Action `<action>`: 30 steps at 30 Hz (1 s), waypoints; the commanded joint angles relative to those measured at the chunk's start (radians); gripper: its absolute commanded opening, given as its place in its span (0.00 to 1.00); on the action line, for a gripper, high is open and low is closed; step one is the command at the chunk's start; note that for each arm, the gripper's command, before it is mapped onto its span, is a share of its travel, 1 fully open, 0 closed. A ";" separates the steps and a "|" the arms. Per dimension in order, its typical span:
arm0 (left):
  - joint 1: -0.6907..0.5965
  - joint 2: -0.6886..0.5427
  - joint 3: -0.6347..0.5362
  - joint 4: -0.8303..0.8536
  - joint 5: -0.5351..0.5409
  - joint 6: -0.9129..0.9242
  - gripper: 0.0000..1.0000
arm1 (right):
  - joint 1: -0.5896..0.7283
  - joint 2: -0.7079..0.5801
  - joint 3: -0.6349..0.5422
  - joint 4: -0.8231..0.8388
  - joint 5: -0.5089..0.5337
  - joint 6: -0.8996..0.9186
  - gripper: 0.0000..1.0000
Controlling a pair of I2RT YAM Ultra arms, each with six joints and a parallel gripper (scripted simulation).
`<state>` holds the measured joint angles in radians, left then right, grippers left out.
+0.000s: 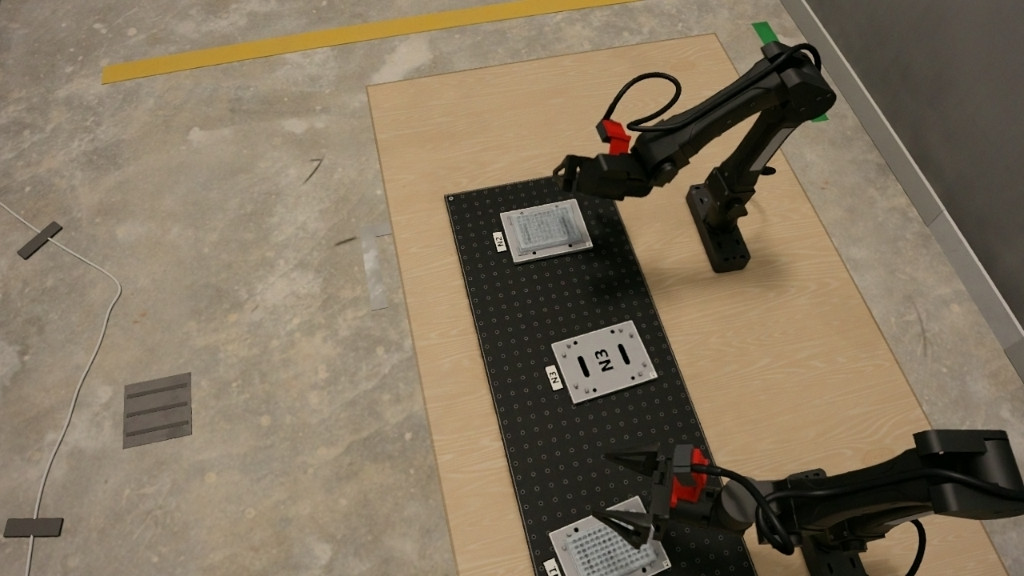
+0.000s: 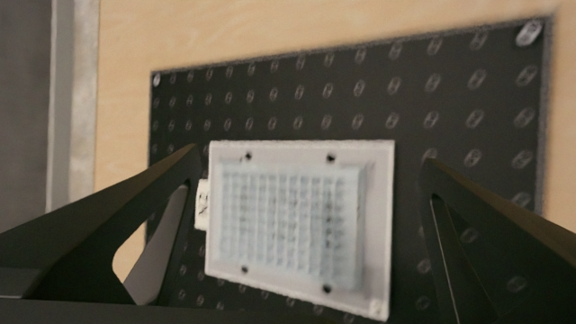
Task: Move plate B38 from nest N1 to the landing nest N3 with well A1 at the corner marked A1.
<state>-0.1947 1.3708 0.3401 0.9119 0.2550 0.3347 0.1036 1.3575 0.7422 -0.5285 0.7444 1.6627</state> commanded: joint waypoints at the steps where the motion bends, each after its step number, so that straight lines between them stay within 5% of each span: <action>1: -0.045 -0.060 -0.071 -0.035 -0.223 -0.097 1.00 | 0.055 0.030 -0.029 0.050 0.047 0.142 1.00; 19: -0.345 -0.151 -0.265 -0.276 -0.815 -0.528 1.00 | 0.188 0.114 -0.037 0.073 0.086 0.266 1.00; 30: -0.418 -0.146 -0.236 -0.453 -0.902 -0.691 1.00 | 0.188 0.114 -0.037 0.073 0.086 0.267 1.00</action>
<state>-0.5991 1.2358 0.0845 0.5331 -0.6003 -0.2882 0.2817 1.4719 0.7265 -0.4465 0.8093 1.9247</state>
